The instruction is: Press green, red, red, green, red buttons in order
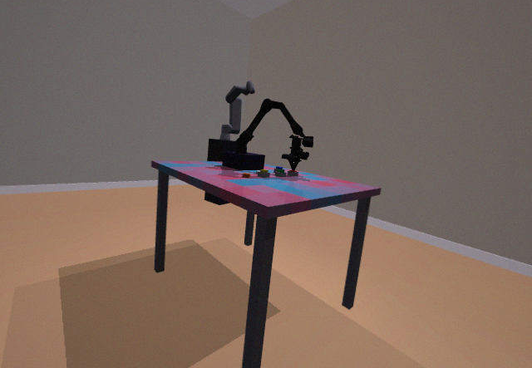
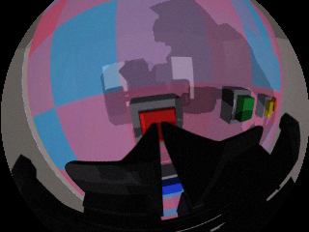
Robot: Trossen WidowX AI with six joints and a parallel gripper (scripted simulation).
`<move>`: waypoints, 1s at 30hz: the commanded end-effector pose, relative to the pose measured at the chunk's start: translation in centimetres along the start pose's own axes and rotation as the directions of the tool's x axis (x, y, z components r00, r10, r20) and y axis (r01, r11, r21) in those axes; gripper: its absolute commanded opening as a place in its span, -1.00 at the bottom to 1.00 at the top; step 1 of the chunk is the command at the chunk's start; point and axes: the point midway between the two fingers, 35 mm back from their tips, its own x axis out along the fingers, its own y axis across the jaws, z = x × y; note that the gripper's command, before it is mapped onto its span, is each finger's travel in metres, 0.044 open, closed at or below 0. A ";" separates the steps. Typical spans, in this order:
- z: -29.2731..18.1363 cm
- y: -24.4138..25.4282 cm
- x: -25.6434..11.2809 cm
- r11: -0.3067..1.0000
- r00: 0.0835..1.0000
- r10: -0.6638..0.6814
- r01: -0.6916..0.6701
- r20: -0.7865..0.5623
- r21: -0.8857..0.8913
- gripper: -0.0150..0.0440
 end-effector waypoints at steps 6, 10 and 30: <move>0.0 0.0 -3.4 1.000 1.000 0.000 0.000 -0.002 0.005 -0.42; 0.1 0.0 -4.7 1.000 1.000 0.000 0.000 -0.002 0.005 -0.42; 0.6 -12.2 -9.5 1.000 1.000 -0.011 0.011 -0.001 0.005 -0.42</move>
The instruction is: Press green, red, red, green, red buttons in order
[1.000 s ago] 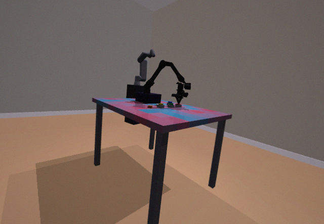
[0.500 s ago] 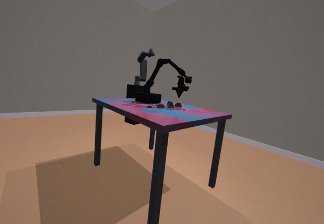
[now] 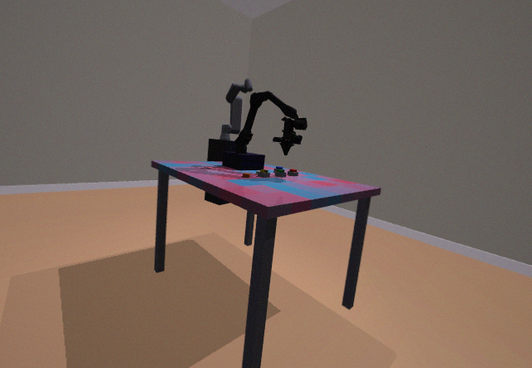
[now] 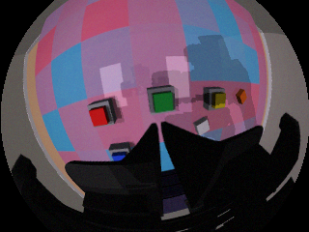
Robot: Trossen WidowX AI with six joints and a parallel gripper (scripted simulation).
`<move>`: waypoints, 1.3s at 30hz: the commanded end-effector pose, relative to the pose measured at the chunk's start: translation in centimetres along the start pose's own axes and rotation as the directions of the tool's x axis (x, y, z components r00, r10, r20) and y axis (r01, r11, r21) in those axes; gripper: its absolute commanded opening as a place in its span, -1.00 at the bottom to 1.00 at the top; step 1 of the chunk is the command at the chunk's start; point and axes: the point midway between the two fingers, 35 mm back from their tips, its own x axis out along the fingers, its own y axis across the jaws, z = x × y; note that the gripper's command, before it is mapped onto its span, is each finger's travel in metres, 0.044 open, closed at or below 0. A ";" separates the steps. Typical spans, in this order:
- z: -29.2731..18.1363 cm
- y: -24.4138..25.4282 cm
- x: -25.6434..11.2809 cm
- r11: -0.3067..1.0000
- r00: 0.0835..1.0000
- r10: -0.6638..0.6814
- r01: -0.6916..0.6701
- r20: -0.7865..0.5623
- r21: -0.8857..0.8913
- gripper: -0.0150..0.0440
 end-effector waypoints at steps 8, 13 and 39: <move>-0.4 -2.2 5.9 1.000 1.000 -0.001 0.001 0.001 -0.019 -0.42; -0.4 -2.3 6.2 1.000 1.000 -0.001 0.001 0.001 -0.019 -0.42; -0.4 -2.3 9.6 1.000 1.000 -0.001 0.001 0.001 -0.019 -0.42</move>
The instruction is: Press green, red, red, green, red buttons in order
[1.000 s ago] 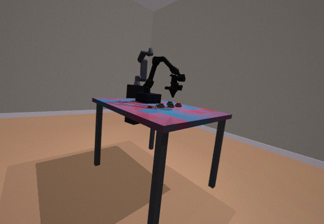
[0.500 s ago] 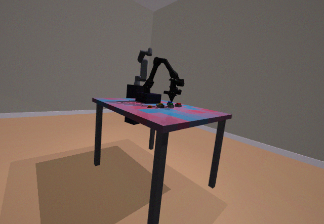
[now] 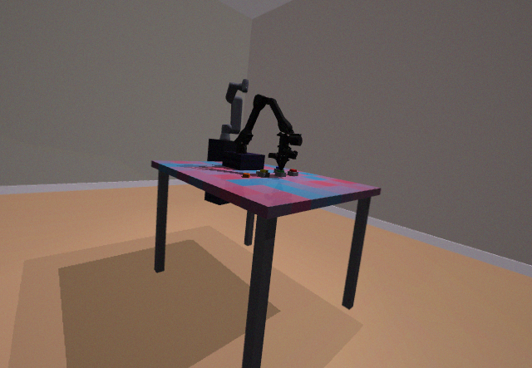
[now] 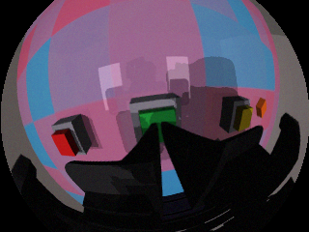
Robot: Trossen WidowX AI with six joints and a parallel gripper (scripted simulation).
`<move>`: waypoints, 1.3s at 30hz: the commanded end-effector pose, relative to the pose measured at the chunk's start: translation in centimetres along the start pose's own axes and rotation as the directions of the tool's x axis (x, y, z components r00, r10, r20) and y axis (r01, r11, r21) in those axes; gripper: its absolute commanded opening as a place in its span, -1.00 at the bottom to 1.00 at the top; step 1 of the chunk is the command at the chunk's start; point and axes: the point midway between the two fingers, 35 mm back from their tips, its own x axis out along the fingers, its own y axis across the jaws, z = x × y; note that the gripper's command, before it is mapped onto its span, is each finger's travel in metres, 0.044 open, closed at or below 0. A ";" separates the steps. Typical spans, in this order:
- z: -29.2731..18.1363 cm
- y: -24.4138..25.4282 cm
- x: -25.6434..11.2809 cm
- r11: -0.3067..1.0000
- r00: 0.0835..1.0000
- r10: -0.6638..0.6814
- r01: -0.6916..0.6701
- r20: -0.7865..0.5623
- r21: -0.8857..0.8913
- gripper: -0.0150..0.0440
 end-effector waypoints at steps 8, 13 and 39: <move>-0.1 0.0 0.3 1.000 1.000 0.000 0.000 -0.002 -0.005 -0.42; -0.1 0.0 0.3 1.000 1.000 0.000 0.000 -0.002 -0.005 -0.42; 0.1 1.1 -9.2 1.000 1.000 0.001 -0.001 -0.001 -0.005 -0.42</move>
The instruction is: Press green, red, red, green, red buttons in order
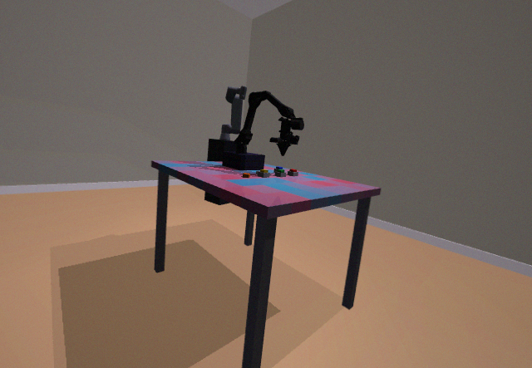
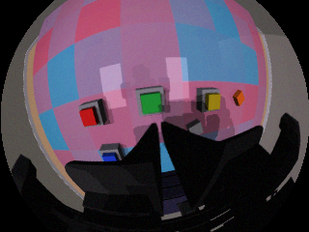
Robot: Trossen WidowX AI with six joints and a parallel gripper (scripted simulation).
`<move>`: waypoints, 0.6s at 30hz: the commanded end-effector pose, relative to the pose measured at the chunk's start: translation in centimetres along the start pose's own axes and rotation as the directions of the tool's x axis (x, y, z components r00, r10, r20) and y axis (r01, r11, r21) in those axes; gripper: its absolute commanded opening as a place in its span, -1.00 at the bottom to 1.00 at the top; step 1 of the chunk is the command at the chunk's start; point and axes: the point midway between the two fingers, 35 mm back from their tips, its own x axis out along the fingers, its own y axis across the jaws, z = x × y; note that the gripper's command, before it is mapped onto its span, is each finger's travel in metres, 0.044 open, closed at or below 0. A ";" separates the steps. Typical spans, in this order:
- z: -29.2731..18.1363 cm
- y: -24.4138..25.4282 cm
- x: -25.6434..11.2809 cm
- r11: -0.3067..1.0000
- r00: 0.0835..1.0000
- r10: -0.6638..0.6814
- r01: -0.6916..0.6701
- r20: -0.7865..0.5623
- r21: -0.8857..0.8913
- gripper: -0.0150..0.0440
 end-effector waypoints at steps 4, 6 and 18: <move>0.0 7.7 -0.6 1.000 1.000 0.007 -0.007 -0.002 -0.002 -0.42; -0.5 10.9 -0.6 1.000 1.000 0.009 -0.009 -0.003 -0.002 -0.42; -0.8 12.2 5.3 1.000 1.000 0.010 -0.010 -0.003 -0.002 -0.42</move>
